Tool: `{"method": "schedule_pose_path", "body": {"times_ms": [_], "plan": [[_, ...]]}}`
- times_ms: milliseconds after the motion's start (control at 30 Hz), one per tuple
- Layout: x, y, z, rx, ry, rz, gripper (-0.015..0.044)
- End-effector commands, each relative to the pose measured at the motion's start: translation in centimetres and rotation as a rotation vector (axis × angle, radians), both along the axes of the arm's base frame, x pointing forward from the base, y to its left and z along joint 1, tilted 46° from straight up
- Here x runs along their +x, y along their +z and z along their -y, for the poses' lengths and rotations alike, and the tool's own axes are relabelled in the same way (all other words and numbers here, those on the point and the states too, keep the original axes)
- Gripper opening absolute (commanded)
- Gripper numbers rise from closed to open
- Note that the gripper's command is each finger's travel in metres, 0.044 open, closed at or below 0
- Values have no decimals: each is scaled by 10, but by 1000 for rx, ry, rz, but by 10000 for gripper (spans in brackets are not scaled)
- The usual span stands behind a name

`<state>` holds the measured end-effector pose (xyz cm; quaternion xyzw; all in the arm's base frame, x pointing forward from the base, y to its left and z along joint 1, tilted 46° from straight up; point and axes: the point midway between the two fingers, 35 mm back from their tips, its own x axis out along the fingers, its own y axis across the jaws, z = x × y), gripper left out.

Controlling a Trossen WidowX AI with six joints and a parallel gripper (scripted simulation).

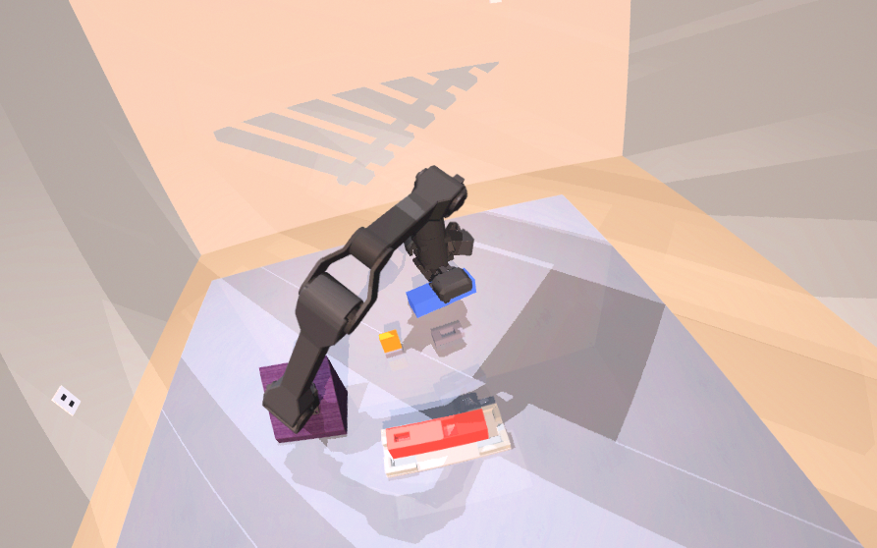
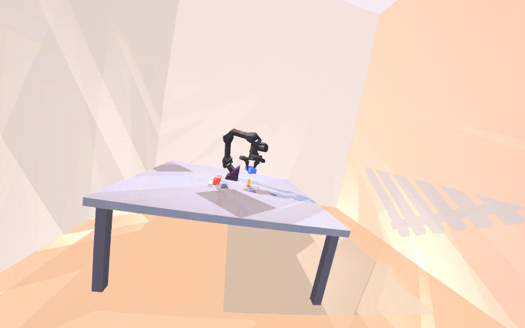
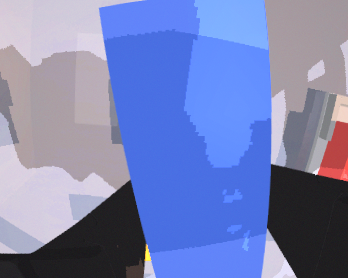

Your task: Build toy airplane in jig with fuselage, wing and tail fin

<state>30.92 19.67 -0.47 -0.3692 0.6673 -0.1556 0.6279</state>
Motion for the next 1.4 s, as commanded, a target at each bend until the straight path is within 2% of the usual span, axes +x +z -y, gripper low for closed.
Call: {"method": "schedule_pose_path", "body": {"times_ms": [0, 1367], "plan": [[3, 7, 11, -8, 49, -45, 0], [6, 86, 119, -49, 564, -531, 0]]}}
